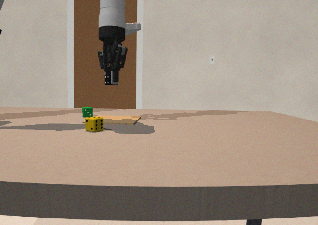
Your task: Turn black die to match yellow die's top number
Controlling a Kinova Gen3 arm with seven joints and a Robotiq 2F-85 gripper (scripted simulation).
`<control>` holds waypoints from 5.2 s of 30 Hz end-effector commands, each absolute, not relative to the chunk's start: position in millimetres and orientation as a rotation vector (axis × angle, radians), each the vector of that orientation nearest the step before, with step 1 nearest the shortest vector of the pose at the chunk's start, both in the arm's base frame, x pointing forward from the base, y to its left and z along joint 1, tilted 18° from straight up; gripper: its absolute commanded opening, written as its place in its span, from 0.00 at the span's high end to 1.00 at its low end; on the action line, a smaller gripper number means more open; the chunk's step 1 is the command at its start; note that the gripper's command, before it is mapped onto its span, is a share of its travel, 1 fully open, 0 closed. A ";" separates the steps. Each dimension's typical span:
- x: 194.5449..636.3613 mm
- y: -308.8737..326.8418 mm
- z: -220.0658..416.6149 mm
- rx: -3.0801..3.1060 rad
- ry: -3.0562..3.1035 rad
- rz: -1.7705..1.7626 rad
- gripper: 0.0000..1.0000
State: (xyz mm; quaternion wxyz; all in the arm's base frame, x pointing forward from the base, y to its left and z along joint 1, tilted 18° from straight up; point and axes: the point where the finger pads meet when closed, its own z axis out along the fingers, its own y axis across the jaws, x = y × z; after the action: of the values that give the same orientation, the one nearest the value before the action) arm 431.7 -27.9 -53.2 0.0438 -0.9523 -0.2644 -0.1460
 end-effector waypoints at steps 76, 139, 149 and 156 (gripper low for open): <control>446.9 -22.1 -64.7 -2.466 -0.500 -1.423 0.74; 462.3 -13.6 -124.9 -2.168 -0.424 -1.785 0.74; 463.5 -12.8 -129.6 -2.168 -0.424 -1.785 0.74; 463.5 -12.8 -129.6 -2.168 -0.424 -1.785 0.74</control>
State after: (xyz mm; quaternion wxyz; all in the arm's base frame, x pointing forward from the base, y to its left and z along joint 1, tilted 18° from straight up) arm 463.3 -12.5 -130.1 0.1504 -0.7550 -0.1476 -0.6209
